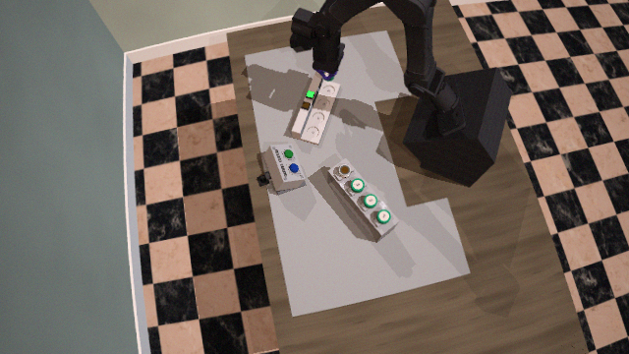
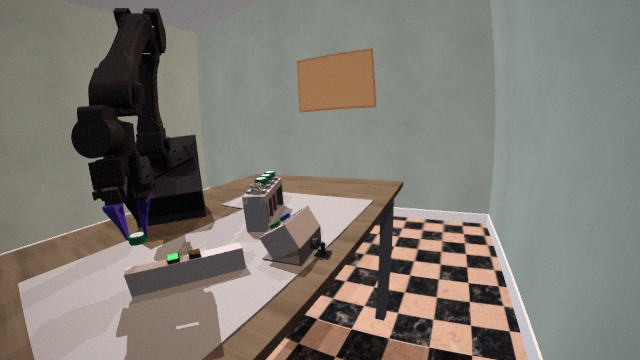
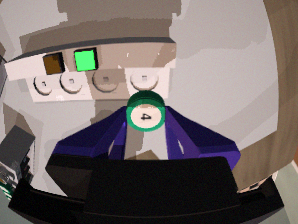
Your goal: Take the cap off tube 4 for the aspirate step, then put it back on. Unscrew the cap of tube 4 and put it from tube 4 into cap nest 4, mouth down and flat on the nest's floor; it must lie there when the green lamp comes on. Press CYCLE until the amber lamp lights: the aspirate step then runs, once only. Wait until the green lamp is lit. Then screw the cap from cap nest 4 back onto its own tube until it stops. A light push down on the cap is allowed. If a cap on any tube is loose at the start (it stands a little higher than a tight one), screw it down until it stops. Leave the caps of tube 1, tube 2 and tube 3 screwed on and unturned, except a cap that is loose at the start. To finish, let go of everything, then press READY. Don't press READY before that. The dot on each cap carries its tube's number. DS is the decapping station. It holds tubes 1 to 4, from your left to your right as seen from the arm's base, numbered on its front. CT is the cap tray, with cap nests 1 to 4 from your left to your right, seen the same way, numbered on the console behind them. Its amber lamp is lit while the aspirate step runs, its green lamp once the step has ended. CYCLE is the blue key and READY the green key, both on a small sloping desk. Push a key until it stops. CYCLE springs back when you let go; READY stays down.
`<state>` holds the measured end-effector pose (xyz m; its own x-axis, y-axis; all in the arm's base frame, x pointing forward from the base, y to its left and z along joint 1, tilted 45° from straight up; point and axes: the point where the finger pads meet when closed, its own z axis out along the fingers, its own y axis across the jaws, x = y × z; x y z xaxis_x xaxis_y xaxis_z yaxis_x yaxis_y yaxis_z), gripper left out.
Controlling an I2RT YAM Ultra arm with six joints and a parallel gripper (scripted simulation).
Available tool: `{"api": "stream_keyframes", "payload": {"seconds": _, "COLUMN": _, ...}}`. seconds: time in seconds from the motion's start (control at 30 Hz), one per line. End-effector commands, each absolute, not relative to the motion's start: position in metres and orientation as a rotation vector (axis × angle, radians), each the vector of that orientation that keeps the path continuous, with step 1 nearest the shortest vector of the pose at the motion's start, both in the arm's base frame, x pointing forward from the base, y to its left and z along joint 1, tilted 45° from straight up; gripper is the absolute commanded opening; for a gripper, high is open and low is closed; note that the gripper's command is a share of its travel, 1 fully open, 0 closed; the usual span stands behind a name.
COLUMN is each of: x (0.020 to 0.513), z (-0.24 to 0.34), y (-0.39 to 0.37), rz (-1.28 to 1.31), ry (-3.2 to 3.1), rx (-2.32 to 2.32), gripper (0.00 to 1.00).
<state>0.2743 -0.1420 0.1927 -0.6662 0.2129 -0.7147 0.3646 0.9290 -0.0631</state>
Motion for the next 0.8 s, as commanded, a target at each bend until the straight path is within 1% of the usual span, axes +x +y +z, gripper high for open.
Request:
{"api": "stream_keyframes", "payload": {"seconds": 0.0, "x": 0.261, "z": 0.210, "y": -0.135, "rz": -0.256, "ry": 2.322, "rx": 0.400, "gripper": 0.00}}
{"api": "stream_keyframes", "payload": {"seconds": 0.23, "x": 0.238, "z": 0.234, "y": -0.124, "rz": -0.256, "ry": 2.321, "rx": 0.400, "gripper": 0.00}}
{"api": "stream_keyframes", "payload": {"seconds": 0.6, "x": 0.232, "z": 0.241, "y": -0.121, "rz": -0.256, "ry": 2.321, "rx": 0.400, "gripper": 0.00}}
{"api": "stream_keyframes", "payload": {"seconds": 0.77, "x": 0.234, "z": 0.226, "y": -0.082, "rz": -0.452, "ry": 2.387, "rx": -0.089, "gripper": 0.00}}
